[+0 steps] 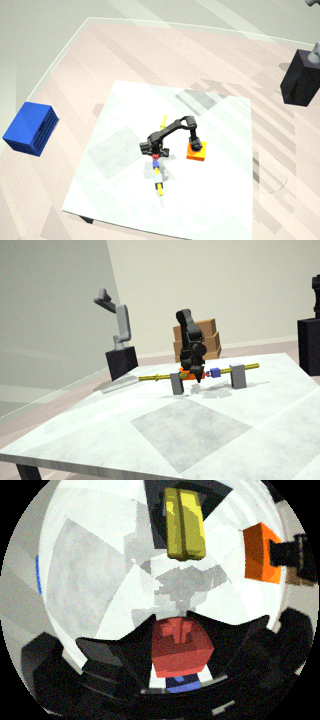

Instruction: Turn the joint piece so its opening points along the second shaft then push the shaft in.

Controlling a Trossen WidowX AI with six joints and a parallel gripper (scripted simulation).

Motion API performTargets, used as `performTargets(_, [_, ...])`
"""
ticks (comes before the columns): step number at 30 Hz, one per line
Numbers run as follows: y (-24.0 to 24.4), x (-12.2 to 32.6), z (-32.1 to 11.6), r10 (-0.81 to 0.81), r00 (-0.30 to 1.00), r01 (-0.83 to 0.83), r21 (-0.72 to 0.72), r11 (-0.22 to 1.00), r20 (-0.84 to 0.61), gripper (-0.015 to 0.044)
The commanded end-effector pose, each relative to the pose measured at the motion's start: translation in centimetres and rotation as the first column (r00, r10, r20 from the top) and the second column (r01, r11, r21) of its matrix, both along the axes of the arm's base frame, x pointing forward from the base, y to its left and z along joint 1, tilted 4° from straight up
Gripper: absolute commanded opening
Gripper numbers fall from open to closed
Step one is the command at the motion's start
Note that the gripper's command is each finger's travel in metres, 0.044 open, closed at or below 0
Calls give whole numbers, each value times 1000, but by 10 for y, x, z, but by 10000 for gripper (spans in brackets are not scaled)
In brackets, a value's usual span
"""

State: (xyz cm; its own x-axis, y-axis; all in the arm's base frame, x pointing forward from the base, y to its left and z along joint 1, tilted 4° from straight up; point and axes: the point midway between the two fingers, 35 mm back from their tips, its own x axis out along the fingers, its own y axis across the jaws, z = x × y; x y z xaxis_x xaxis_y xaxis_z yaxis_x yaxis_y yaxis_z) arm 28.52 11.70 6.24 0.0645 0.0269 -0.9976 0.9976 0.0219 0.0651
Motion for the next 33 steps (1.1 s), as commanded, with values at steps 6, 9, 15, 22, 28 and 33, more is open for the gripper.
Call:
performTargets(6, [0, -1, -1, -19, 1000, 19, 13, 1000, -1, 0])
performTargets(9, [0, -3, -2, -55, 998, 55, 37, 998, -4, 0])
performTargets(15, [0, -3, -2, -59, 998, 59, 39, 997, -6, 0])
performTargets(22, [0, -3, -2, -60, 998, 60, 40, 997, -5, 0])
performTargets(28, [0, -2, -2, -50, 999, 50, 35, 998, -4, 0])
performTargets(33, [0, -2, -2, -50, 999, 50, 35, 998, -4, 0])
